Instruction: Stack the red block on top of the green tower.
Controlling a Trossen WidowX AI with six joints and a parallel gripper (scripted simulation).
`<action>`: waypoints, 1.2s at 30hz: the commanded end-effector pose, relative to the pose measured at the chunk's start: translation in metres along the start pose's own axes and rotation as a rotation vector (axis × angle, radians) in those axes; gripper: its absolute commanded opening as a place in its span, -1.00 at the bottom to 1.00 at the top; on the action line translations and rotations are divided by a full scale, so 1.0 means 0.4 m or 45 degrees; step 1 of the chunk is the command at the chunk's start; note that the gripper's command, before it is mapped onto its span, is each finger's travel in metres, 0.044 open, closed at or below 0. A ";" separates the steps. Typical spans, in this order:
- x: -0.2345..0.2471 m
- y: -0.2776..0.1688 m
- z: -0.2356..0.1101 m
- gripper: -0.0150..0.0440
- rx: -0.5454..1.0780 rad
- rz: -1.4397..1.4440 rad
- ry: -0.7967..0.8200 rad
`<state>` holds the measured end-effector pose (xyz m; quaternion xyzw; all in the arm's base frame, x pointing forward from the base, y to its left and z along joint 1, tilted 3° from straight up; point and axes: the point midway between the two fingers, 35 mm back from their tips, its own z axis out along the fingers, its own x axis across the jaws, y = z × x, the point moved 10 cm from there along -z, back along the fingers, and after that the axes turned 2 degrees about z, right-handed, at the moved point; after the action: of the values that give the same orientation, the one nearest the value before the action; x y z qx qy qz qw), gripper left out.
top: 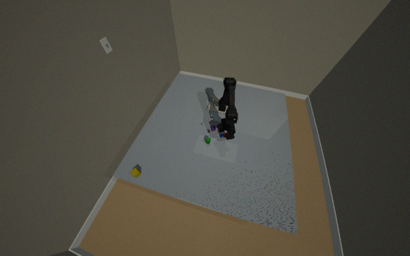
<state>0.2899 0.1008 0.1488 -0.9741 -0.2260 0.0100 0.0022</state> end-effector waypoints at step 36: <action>-0.004 0.001 0.081 0.64 -0.005 0.008 -0.013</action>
<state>0.2878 0.1000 0.1166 -0.9740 -0.2260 0.0148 0.0017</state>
